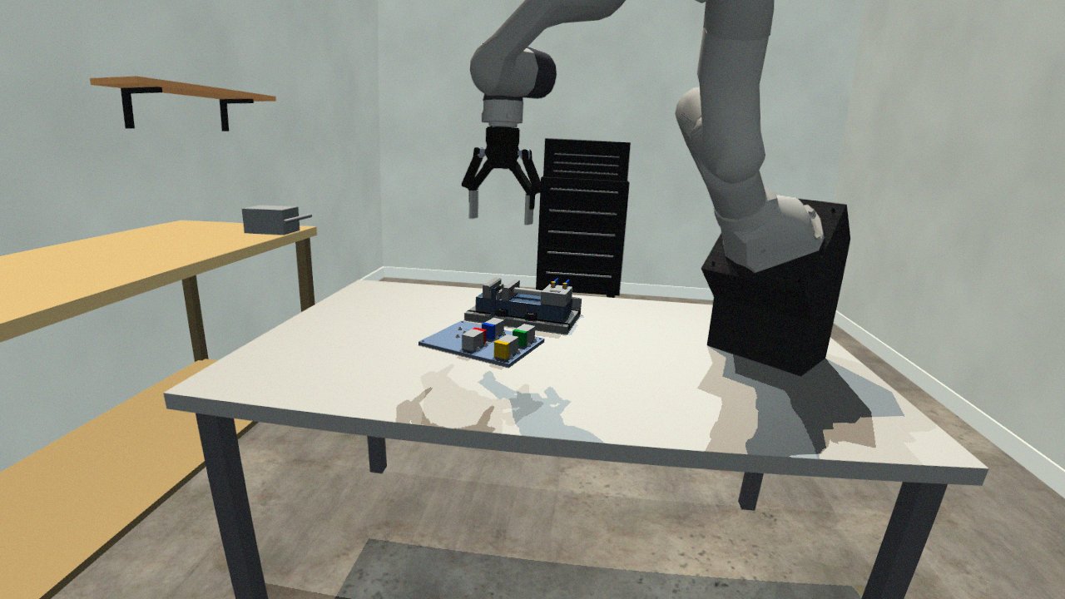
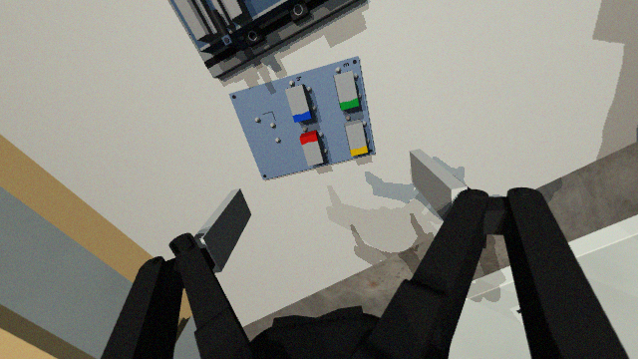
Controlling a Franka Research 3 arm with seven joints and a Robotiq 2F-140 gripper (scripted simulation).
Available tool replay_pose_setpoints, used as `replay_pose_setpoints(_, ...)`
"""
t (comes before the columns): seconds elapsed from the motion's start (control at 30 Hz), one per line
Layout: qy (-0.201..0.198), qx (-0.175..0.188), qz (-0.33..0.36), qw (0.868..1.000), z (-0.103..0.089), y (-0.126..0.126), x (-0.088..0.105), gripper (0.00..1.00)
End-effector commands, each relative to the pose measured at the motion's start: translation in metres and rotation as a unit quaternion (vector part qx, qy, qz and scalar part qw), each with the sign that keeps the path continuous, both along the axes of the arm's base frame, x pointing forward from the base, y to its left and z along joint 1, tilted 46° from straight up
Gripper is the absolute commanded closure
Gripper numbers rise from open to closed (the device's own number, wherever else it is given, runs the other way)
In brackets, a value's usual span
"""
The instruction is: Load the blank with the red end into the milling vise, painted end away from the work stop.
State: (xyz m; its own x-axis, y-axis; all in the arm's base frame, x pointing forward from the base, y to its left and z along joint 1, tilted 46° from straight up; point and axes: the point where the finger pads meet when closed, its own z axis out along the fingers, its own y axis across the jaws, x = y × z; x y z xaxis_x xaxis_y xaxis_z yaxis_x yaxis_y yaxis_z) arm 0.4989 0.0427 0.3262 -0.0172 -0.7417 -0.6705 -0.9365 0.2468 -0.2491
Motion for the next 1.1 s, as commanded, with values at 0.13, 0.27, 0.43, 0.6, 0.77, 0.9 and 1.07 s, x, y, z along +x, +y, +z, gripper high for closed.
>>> replay_pose_setpoints(0.13, -0.001, 0.0, 0.001, 1.0, 0.0001, -0.0001, 0.0, 0.59)
replay_pose_setpoints(0.27, -0.001, 0.0, 0.001, 1.0, 0.0001, -0.0001, 0.0, 0.59)
replay_pose_setpoints(0.43, -0.001, 0.0, 0.001, 1.0, 0.0001, -0.0001, 0.0, 0.59)
replay_pose_setpoints(0.6, -0.001, 0.0, 0.001, 1.0, 0.0001, -0.0001, 0.0, 0.59)
replay_pose_setpoints(0.77, -0.001, 0.0, 0.001, 1.0, 0.0001, -0.0001, 0.0, 0.59)
replay_pose_setpoints(0.9, -0.001, 0.0, 0.001, 1.0, 0.0001, -0.0001, 0.0, 0.59)
replay_pose_setpoints(1.07, -0.001, 0.0, 0.001, 1.0, 0.0001, -0.0001, 0.0, 0.59)
